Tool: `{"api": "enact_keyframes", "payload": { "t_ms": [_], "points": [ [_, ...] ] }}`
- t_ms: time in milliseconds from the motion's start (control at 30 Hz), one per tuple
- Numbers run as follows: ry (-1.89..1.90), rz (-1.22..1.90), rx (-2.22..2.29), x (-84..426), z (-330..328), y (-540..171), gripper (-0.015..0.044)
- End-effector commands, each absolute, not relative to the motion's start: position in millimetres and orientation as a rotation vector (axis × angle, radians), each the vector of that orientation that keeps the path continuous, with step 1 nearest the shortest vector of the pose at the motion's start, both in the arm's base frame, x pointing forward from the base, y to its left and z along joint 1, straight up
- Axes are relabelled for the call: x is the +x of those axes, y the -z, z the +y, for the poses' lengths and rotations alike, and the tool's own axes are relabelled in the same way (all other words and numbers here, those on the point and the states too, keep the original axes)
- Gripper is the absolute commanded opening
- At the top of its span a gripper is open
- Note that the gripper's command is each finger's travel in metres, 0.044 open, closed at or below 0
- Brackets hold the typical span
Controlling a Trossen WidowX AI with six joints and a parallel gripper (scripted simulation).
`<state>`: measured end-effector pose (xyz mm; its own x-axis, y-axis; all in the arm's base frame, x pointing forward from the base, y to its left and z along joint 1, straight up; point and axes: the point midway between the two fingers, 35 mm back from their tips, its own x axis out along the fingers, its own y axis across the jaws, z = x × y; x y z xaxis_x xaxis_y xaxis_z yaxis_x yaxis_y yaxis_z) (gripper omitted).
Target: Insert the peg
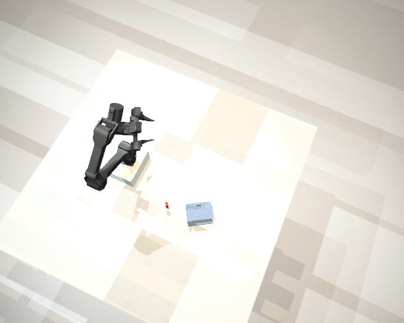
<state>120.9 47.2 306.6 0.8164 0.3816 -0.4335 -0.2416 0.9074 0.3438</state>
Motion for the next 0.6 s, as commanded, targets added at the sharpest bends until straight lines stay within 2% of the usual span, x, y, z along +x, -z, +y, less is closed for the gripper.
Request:
{"api": "enact_keyframes", "payload": {
  "t_ms": [0, 33, 567],
  "points": [
    [-0.336, 0.518, 0.279, 121.0, 47.4, -306.5, 0.0426],
    [-0.332, 0.519, 0.275, 121.3, 47.9, -306.3, 0.0440],
    [-0.210, 0.572, 0.146, 133.9, 61.2, -297.3, 0.0440]
  ]
}}
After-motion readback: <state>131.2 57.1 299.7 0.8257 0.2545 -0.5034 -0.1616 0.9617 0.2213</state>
